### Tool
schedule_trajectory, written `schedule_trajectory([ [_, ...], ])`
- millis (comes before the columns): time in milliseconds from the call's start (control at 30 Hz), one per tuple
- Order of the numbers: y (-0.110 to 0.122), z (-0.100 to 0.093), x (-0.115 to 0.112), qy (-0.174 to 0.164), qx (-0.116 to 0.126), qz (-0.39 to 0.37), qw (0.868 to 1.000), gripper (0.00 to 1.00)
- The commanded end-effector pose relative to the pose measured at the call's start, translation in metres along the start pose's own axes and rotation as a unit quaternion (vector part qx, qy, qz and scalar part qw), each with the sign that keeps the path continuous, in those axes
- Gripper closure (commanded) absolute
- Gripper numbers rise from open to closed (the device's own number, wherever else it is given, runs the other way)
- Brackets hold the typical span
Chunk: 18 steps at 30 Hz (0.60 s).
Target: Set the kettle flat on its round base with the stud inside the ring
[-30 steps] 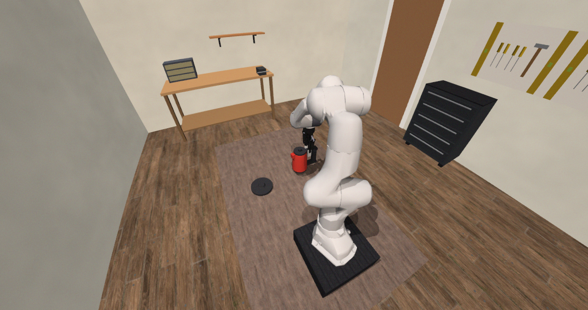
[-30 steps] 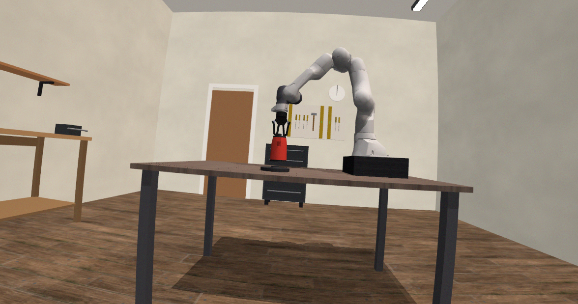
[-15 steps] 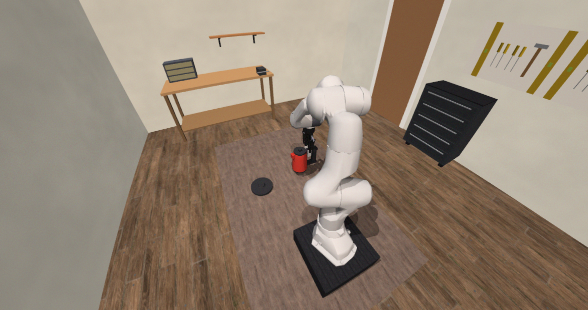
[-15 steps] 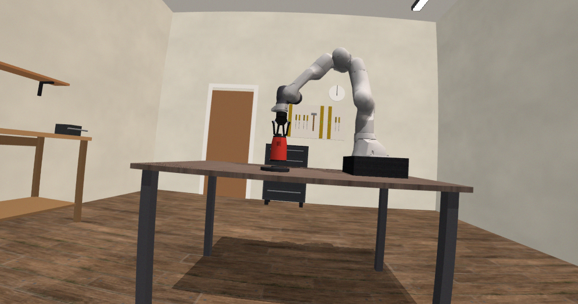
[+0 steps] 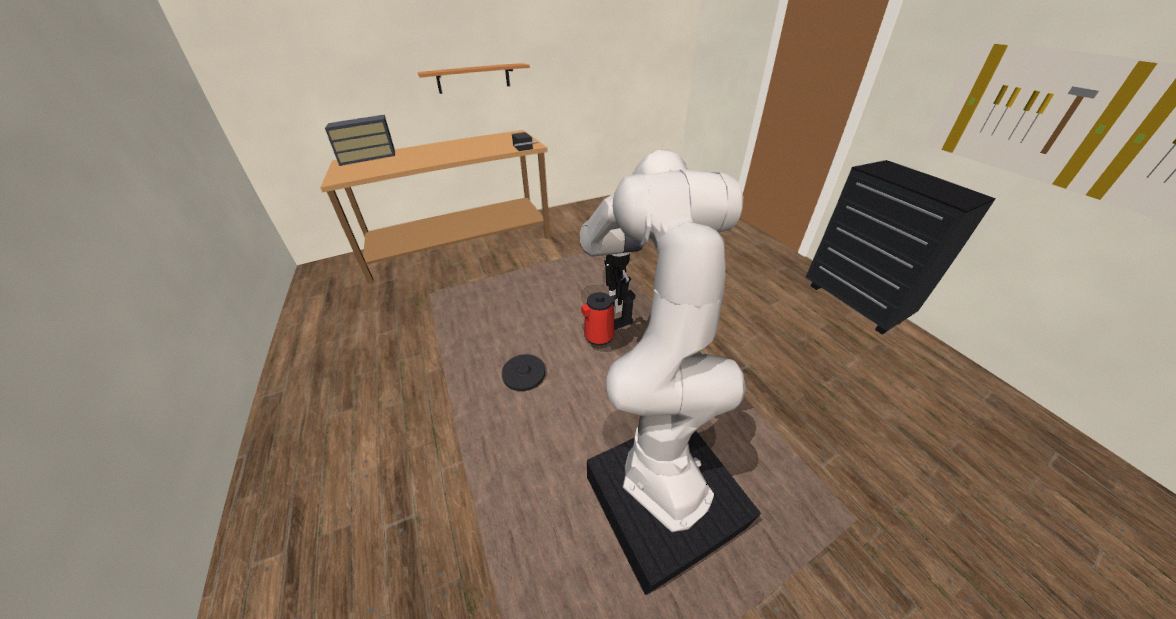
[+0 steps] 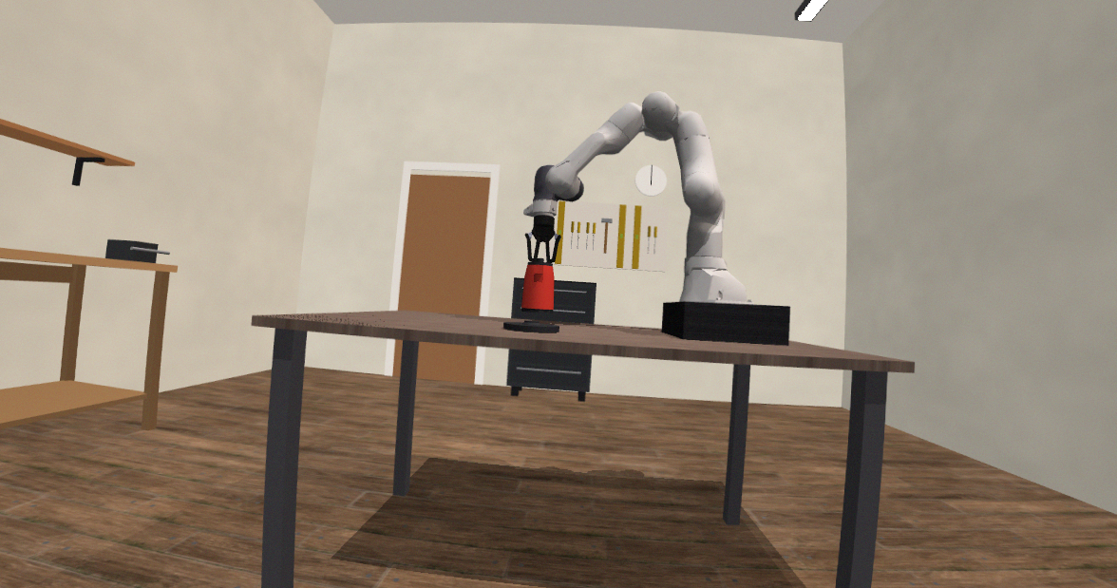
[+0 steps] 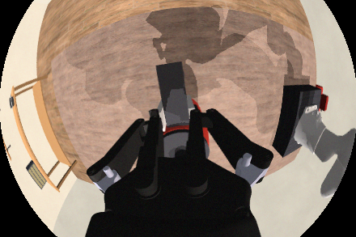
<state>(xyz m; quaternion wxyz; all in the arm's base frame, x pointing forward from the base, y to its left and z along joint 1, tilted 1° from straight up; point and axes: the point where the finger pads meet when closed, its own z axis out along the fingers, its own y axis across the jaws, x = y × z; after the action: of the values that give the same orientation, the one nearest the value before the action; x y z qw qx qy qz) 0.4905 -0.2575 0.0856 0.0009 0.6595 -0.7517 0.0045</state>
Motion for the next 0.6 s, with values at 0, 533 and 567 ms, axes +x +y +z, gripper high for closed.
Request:
schedule_trajectory([
  [0,-0.0061,-0.0089,0.0001,0.001,0.005,-0.001,1.0,1.0],
  [533,-0.0076,-0.0113,0.0001,0.001,0.005,-0.001,1.0,1.0],
  [567,-0.0076,-0.0113,0.0001,0.001,0.005,-0.001,1.0,1.0],
])
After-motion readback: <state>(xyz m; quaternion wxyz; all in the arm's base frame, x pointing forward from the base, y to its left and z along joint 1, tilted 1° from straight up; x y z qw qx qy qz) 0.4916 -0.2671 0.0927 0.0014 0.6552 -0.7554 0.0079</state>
